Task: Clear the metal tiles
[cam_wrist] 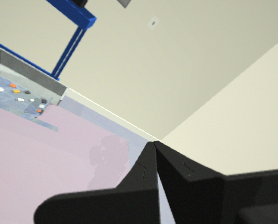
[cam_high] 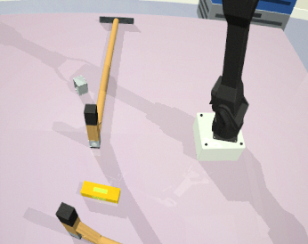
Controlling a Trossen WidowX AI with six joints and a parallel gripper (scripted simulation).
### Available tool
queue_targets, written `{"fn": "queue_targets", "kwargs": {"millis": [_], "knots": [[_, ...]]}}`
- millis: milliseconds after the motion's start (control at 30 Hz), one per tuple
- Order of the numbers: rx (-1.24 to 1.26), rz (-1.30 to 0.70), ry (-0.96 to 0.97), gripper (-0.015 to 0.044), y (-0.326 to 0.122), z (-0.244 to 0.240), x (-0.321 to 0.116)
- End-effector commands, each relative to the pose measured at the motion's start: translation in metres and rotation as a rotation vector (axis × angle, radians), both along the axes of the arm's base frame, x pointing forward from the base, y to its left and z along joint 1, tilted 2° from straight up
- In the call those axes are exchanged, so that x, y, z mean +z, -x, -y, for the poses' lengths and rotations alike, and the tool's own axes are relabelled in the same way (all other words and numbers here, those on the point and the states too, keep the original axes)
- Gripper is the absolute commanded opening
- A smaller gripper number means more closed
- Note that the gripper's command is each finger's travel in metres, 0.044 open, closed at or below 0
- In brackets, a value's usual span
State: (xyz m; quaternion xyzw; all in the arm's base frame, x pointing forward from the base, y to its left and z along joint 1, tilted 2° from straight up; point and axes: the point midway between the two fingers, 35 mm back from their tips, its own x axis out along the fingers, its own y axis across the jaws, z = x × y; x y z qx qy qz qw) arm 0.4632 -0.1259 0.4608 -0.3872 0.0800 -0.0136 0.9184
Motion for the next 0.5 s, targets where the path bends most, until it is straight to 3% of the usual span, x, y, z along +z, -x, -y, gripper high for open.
{"fn": "queue_targets", "kwargs": {"millis": [0, 467], "knots": [[0.021, -0.041, 0.032, 0.0, -0.006, -0.009, -0.011], [0.142, -0.18, 0.174, 0.0, -0.02, -0.054, -0.048]]}}
